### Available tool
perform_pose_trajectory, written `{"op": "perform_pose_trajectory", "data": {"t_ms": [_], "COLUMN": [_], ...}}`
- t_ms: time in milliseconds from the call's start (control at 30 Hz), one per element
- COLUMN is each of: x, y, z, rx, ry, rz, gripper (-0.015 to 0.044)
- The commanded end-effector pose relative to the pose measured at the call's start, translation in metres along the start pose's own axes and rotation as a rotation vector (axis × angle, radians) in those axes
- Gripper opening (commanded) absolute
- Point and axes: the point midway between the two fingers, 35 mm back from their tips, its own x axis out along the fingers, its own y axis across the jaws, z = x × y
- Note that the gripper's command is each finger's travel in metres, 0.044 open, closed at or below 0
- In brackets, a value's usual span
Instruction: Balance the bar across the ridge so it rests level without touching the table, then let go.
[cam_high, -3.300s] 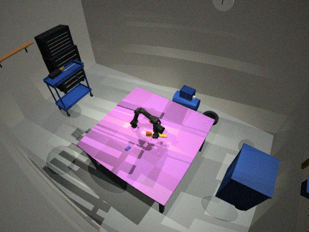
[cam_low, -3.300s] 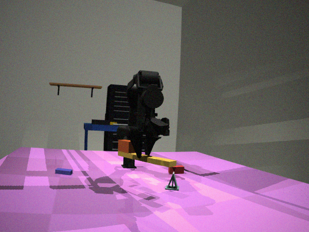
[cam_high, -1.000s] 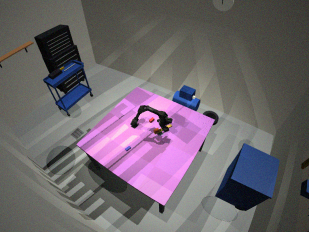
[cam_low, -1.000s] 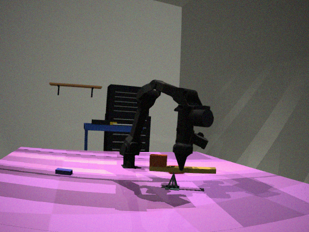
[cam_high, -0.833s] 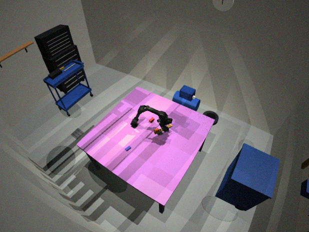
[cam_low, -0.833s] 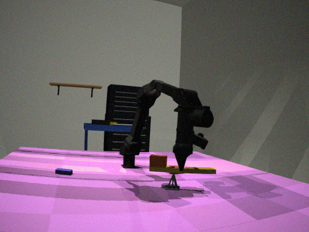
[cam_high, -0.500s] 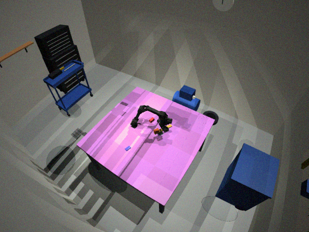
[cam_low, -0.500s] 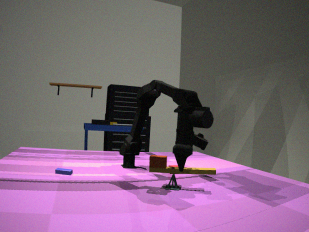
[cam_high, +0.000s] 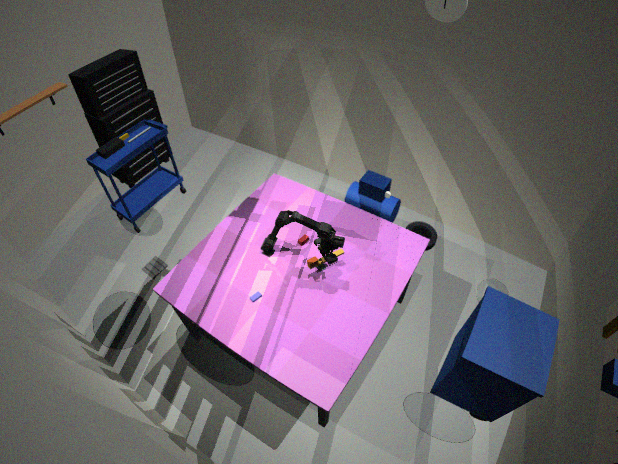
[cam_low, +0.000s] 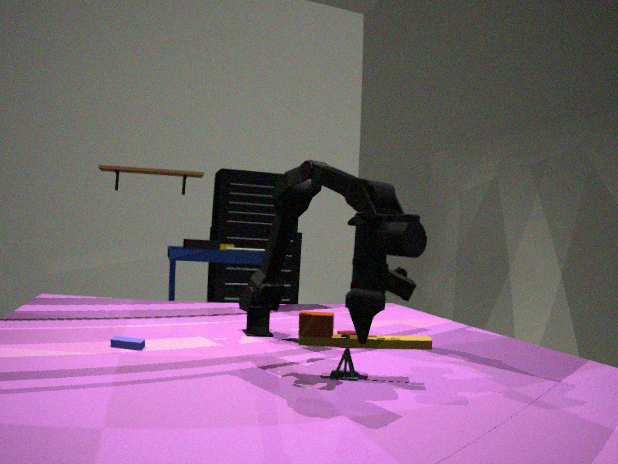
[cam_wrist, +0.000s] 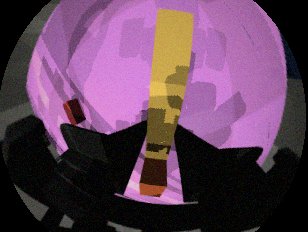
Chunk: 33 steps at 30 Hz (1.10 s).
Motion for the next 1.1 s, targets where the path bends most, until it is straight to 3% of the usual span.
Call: {"op": "perform_pose_trajectory", "data": {"t_ms": [0,1067], "x": [-0.0016,0.0011], "y": [0.0002,0.0004], "z": [0.0004,0.0002], "rx": [-0.003,-0.003], "ry": [-0.007,-0.007], "rz": [-0.002,-0.002], "gripper": [0.0,0.0]}}
